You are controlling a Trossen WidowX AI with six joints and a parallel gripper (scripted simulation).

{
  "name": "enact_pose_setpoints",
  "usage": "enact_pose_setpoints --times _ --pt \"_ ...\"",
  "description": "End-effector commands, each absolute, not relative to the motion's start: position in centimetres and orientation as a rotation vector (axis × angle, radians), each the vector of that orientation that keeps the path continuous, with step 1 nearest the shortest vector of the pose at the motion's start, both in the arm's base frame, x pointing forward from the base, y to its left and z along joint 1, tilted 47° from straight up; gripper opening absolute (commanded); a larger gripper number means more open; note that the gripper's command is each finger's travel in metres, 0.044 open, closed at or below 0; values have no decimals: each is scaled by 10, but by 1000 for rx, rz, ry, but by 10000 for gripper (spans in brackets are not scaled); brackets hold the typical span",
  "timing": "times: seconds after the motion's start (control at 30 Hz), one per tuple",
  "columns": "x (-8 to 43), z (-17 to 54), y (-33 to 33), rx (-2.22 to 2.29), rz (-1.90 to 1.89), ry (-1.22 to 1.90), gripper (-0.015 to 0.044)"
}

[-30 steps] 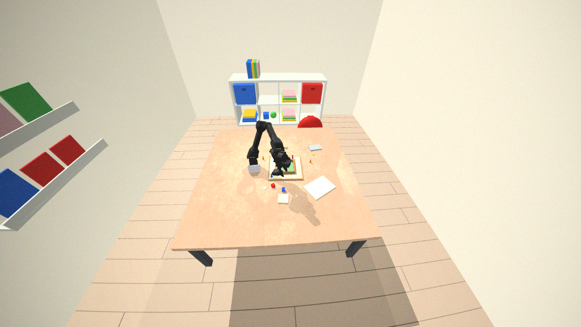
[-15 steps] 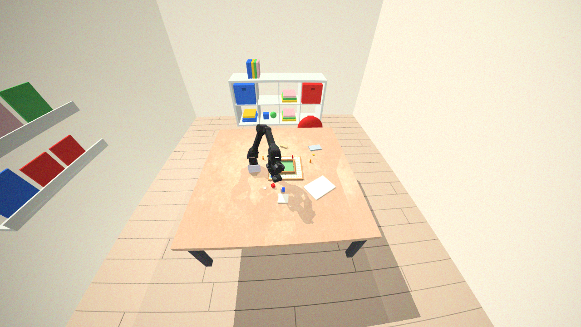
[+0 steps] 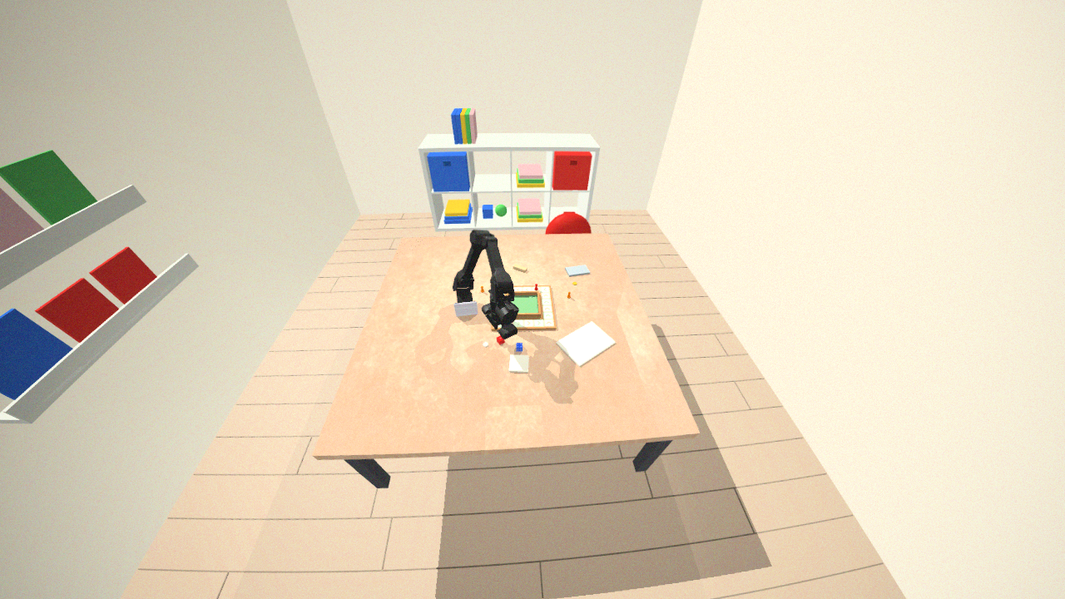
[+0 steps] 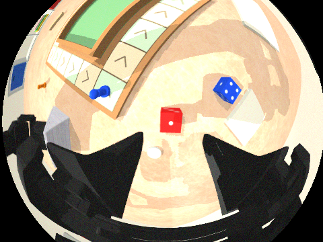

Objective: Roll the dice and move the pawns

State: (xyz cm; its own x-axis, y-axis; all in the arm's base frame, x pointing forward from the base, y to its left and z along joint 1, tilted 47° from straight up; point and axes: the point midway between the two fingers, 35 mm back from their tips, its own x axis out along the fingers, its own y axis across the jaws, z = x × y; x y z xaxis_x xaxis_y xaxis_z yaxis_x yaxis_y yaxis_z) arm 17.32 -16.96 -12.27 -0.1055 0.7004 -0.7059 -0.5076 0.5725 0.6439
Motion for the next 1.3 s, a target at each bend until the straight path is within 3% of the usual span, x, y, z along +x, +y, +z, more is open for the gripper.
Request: enact_pose_setpoints --times 0.0,0.87,1.07,1.27 --pt "171 -130 -161 188 1032 1324 275" --pt "168 -155 -134 189 1032 1323 275" --pt "168 -155 -134 189 1032 1323 118" --pt "168 -155 -134 189 1032 1323 78"
